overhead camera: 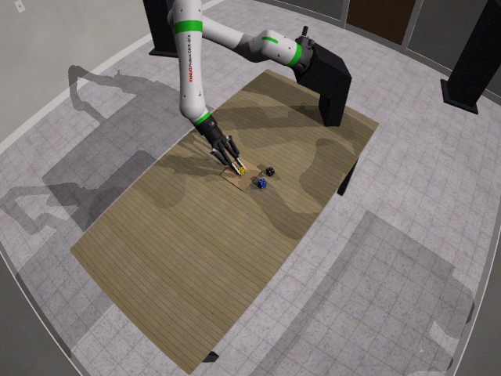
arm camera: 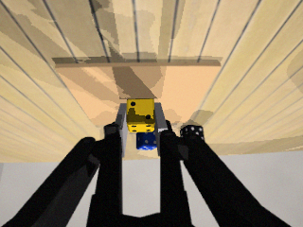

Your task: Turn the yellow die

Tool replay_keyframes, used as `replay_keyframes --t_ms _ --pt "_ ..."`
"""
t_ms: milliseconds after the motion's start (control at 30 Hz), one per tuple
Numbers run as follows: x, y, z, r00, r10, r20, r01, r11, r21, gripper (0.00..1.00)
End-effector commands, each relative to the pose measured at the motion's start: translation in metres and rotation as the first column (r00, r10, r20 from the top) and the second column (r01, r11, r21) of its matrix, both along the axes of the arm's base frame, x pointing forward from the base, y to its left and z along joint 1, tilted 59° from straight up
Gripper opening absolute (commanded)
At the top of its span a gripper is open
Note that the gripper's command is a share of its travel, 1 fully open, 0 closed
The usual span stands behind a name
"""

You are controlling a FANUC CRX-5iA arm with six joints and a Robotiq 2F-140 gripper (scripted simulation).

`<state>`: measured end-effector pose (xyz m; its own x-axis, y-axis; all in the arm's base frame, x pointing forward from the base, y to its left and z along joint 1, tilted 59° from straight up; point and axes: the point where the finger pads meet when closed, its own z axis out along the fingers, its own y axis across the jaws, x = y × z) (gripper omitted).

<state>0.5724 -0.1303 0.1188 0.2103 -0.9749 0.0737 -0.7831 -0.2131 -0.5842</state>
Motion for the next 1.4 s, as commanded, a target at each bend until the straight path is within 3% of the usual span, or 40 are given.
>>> replay_keyframes --t_ms 0,933,1367 --pt "0.0001 0.0002 0.0001 1.000 0.000 0.000 0.000 1.000 0.000 0.16" --pt "0.0001 0.0002 0.0001 1.000 0.000 0.000 0.000 1.000 0.000 0.16" --pt "0.0001 0.0002 0.0001 1.000 0.000 0.000 0.000 1.000 0.000 0.26"
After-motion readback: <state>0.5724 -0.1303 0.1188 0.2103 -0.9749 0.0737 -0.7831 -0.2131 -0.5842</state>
